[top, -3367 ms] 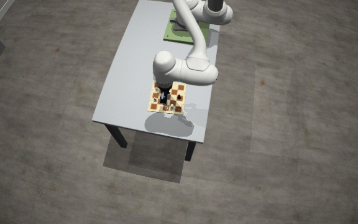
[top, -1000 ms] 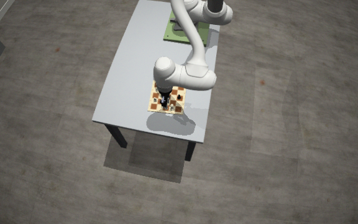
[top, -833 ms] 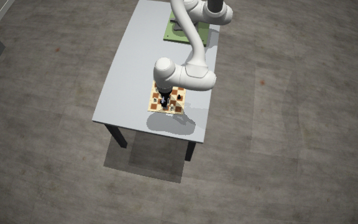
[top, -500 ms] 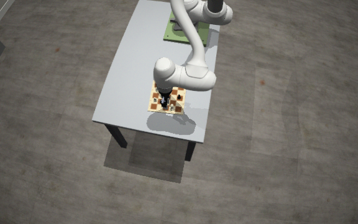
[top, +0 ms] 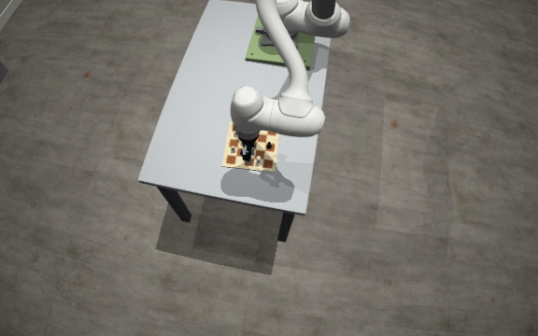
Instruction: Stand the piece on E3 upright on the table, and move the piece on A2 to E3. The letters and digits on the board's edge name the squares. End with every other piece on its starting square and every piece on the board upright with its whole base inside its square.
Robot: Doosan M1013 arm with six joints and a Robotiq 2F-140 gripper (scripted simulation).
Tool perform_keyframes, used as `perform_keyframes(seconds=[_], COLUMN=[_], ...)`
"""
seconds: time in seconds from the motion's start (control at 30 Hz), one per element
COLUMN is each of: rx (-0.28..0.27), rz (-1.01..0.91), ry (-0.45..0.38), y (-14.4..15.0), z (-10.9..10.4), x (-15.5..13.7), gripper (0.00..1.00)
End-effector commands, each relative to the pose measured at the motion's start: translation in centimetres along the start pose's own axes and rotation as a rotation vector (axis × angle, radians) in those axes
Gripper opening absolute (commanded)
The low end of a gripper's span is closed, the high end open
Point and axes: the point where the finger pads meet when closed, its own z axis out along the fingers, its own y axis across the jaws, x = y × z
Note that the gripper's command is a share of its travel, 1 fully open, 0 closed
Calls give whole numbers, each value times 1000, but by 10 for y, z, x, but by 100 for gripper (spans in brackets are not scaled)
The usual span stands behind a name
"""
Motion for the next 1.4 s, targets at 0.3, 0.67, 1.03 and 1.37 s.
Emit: perform_keyframes(seconds=[0.3, 0.67, 1.03, 1.37], rx=[0, 0, 0, 0], rz=[0, 0, 0, 0], ry=[0, 0, 0, 0], y=[0, 0, 0, 0], z=[0, 0, 5, 25], x=[0, 0, 0, 0], gripper=[20, 20, 20, 20])
